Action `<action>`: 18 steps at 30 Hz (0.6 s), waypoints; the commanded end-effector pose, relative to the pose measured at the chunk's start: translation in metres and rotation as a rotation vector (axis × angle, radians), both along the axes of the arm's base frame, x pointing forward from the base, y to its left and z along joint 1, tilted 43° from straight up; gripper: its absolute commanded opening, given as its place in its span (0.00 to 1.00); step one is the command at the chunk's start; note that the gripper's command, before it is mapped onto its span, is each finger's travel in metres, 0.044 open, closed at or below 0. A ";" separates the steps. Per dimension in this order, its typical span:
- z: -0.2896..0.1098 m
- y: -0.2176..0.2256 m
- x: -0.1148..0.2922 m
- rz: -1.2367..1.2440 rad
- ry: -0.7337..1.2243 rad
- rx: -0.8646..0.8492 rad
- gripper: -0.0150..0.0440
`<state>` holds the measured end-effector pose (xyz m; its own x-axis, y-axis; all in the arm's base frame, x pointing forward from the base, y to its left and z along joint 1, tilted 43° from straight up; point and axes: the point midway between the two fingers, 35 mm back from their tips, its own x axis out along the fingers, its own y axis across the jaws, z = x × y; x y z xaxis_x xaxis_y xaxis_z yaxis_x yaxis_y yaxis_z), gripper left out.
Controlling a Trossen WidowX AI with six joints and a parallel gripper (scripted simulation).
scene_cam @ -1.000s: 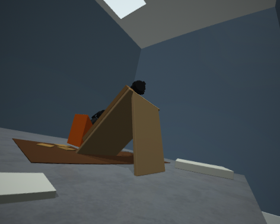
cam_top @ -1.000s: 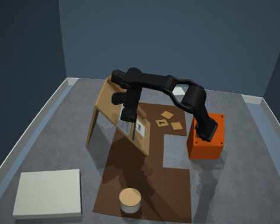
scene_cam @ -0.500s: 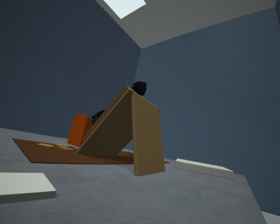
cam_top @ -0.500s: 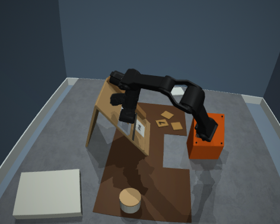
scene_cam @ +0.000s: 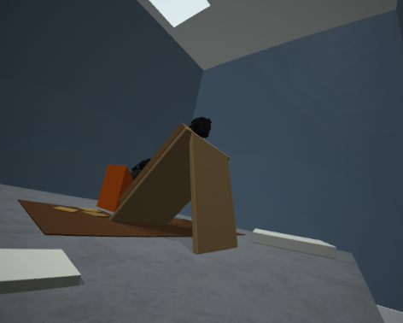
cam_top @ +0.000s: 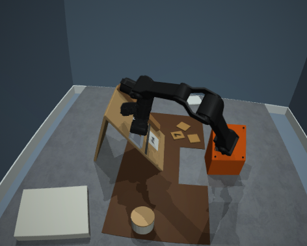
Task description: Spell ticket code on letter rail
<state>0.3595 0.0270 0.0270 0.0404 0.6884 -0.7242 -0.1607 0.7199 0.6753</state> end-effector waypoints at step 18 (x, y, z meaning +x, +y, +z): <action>-0.006 -0.004 0.001 0.000 0.000 0.004 0.25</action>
<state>0.3593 0.0234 0.0235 0.0404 0.6896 -0.7231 -0.1553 0.7192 0.6772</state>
